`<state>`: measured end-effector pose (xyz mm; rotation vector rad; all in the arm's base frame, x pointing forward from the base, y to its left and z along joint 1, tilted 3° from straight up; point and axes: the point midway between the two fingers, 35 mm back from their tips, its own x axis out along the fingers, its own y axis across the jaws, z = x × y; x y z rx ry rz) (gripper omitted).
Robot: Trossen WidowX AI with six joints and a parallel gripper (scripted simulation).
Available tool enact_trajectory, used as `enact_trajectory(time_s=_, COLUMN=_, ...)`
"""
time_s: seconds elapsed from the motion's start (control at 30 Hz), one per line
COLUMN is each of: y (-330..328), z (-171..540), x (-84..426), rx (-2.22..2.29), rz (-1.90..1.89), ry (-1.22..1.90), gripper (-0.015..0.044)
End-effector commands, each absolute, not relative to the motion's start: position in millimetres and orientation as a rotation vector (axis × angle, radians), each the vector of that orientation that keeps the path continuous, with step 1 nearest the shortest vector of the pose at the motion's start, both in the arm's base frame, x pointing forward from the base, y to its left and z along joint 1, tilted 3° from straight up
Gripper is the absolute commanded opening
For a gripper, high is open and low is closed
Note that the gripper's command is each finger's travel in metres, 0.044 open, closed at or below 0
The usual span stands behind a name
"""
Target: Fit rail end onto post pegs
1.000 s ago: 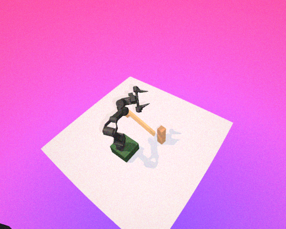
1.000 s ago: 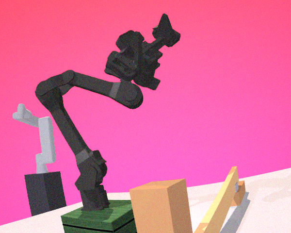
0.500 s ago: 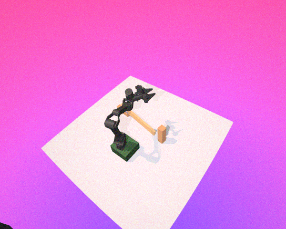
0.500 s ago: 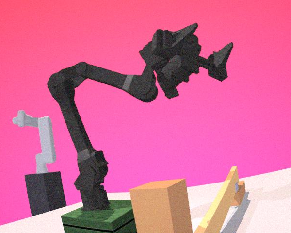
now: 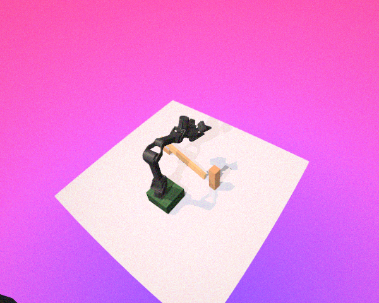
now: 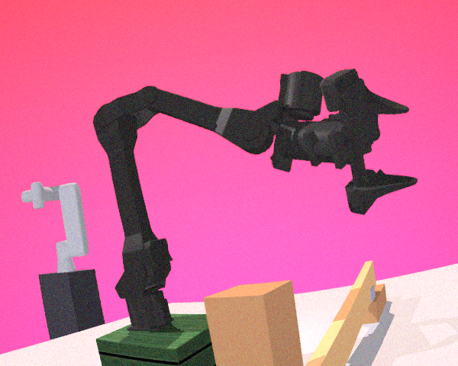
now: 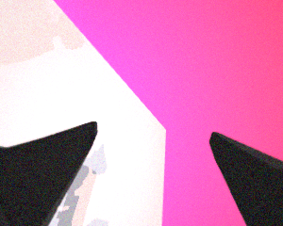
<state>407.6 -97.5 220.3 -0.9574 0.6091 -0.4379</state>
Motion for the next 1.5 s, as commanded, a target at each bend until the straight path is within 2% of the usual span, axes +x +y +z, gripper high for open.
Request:
enact_trajectory(time_s=0.0, y=-101, z=138, x=398, rx=-1.149, rz=0.005, ry=0.978, gripper=0.0440)
enact_trajectory(time_s=0.5, y=-82, z=51, x=309, rx=-1.025, rz=0.904, ry=1.364, gripper=0.0440)
enact_trajectory(time_s=1.47, y=-81, z=30, x=306, rx=-1.022, rz=0.911, ry=1.366, gripper=0.0440)
